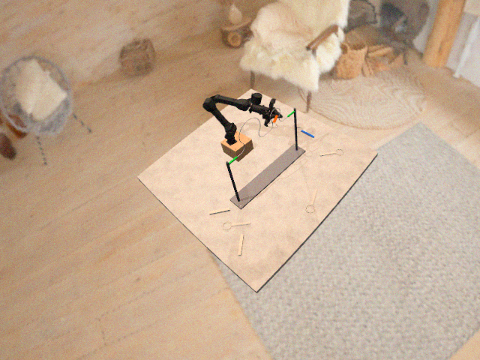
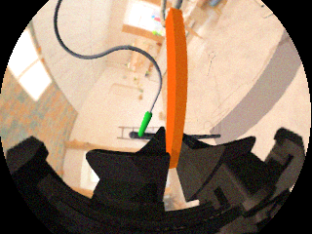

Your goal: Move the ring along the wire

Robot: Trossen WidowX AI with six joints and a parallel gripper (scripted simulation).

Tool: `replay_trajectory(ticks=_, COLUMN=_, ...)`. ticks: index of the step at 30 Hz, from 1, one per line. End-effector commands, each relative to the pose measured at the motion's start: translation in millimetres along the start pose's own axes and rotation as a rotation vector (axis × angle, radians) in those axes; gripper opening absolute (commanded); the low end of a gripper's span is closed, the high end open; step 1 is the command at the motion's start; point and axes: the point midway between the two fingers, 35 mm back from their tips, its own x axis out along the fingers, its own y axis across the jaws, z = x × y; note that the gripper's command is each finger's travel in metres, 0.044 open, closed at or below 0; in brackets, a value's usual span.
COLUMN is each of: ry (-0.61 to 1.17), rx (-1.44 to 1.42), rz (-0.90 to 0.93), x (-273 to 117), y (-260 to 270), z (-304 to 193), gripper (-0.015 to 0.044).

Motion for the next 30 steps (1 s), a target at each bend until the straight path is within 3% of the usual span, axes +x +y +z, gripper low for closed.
replay_trajectory(ticks=1, ry=0.017, rx=0.104, rz=0.063, x=-3, y=20, z=0, gripper=-0.015)
replay_trajectory(ticks=30, ry=0.075, rx=0.57, rz=0.325, x=-32, y=99, z=33, gripper=-0.015)
